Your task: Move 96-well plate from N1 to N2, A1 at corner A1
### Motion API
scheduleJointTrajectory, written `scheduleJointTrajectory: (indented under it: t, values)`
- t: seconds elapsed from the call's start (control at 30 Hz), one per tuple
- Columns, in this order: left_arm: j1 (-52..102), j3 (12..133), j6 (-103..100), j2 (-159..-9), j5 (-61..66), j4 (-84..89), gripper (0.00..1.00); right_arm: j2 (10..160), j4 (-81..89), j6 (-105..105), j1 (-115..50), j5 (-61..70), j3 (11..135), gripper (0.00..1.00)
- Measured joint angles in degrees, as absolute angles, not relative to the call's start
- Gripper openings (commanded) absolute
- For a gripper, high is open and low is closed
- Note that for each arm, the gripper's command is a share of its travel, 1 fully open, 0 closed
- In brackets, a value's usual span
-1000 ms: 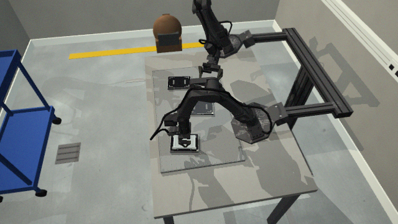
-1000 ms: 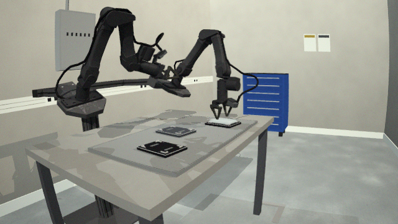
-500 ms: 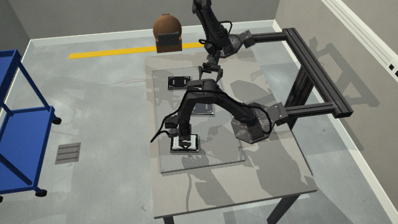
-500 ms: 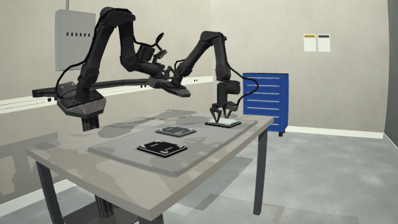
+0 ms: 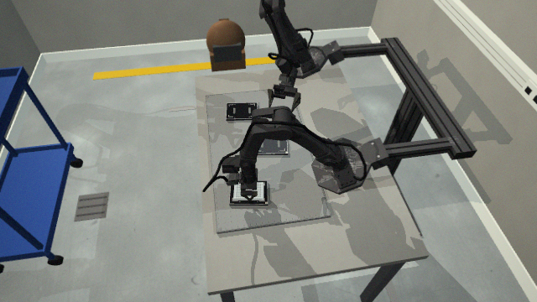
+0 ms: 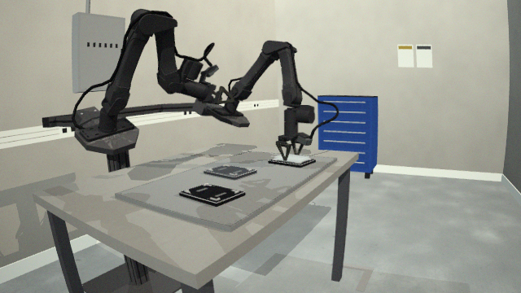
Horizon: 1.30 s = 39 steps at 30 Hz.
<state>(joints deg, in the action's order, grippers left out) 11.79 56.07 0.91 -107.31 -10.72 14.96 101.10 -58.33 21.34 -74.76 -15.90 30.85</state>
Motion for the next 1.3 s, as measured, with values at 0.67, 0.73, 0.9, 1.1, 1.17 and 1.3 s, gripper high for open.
scheduleJointTrajectory:
  t: [0.67,0.73,0.9,1.1,1.17,1.3]
  values:
    - [11.9,55.3,0.6,-103.7,-10.9,18.1,0.80,101.1,-58.3,21.3,-74.8,-15.9,30.9,1.00]
    - [12.2,55.4,0.4,-101.7,-11.0,19.0,0.80,101.1,-58.3,21.3,-74.8,-15.9,30.9,1.00]
    - [12.6,55.3,0.1,-100.1,-11.1,20.4,0.80,101.1,-57.4,20.5,-74.8,-16.9,30.9,1.00]
    - [12.6,55.3,0.0,-100.1,-11.1,21.6,0.80,98.0,-48.7,14.2,-79.3,-22.4,28.3,1.00]
    - [12.6,55.3,-0.1,-100.1,-11.1,21.6,0.80,94.8,-44.4,10.9,-83.0,-25.2,26.5,1.00]
    - [12.6,55.3,-0.1,-100.1,-11.1,21.6,0.80,87.4,-36.8,4.5,-90.4,-30.4,22.7,1.00]
